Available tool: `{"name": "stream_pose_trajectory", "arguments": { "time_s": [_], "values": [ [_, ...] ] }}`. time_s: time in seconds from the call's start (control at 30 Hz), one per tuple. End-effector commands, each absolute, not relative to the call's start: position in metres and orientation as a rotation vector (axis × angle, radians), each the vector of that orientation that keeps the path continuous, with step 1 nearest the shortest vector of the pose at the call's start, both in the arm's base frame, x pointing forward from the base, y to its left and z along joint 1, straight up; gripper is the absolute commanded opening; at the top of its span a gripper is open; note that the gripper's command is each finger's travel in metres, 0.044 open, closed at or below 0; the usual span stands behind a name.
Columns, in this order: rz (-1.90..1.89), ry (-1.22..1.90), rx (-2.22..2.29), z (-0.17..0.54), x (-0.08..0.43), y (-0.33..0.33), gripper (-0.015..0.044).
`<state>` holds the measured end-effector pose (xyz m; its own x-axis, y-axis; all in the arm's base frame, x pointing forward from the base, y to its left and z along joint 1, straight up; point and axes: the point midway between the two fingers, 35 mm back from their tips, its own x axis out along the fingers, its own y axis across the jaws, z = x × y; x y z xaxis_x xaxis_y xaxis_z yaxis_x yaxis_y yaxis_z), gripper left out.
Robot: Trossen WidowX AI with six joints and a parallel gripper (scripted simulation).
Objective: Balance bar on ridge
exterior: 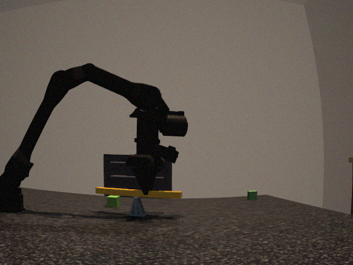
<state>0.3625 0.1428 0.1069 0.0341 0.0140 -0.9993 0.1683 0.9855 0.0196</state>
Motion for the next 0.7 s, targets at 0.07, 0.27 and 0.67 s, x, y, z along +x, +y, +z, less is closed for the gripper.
{"name": "stream_pose_trajectory", "arguments": {
  "time_s": [0.07, 0.27, 0.67],
  "values": [
    [-0.119, 1.534, 0.146, 0.1069, 0.3625, 0.1428, 0.0000],
    [-0.119, 1.534, 0.146, 0.1069, 0.3625, 0.1428, 0.0000],
    [-0.119, 1.534, 0.146, 0.1069, 0.3625, 0.1428, 0.0167]
  ]
}}
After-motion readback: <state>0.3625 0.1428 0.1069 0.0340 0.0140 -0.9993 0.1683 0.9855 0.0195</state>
